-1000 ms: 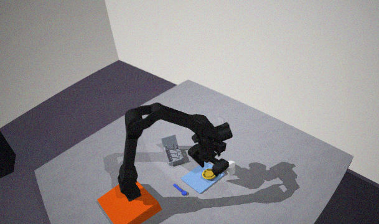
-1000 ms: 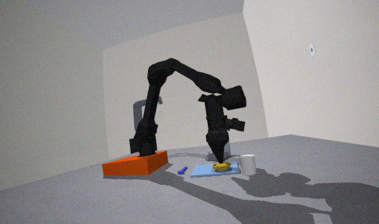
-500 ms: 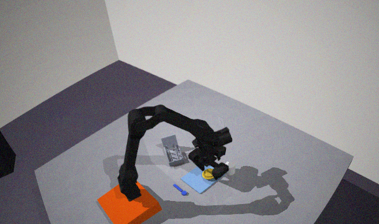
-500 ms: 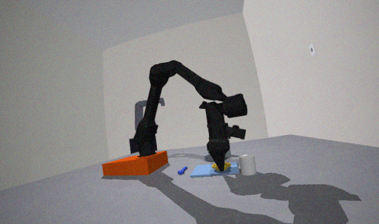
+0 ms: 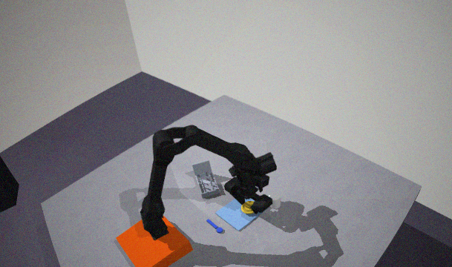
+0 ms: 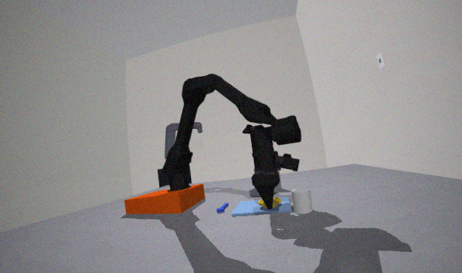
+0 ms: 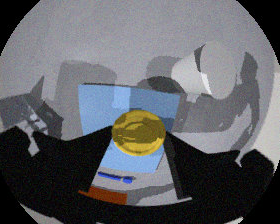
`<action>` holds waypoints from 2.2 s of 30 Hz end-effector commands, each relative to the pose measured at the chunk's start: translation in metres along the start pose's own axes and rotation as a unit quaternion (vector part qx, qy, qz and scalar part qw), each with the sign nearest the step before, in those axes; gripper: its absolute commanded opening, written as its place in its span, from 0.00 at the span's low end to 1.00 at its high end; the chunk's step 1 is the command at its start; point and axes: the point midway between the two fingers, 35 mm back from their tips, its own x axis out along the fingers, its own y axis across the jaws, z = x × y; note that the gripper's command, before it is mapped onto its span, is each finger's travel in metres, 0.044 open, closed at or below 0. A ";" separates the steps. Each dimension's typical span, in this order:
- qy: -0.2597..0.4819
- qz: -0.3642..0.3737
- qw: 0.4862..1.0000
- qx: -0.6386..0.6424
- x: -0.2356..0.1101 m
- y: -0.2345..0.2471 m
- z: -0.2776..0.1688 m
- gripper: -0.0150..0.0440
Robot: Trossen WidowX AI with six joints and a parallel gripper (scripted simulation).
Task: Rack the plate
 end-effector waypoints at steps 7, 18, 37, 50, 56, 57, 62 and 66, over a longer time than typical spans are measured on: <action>0.000 -0.001 1.000 0.002 -0.003 -0.001 0.001 0.60; -0.001 -0.001 1.000 0.002 -0.057 -0.005 0.012 0.25; -0.001 -0.002 1.000 0.002 -0.144 -0.005 0.015 0.25; -0.001 -0.001 1.000 0.028 -0.175 0.018 0.009 0.25; 0.000 0.003 0.991 0.132 -0.177 0.097 -0.018 0.25; 0.000 0.003 0.989 0.149 -0.177 0.109 -0.025 0.25; 0.003 0.005 0.975 0.223 -0.172 0.154 -0.058 0.25; 0.003 0.005 0.974 0.226 -0.172 0.156 -0.060 0.25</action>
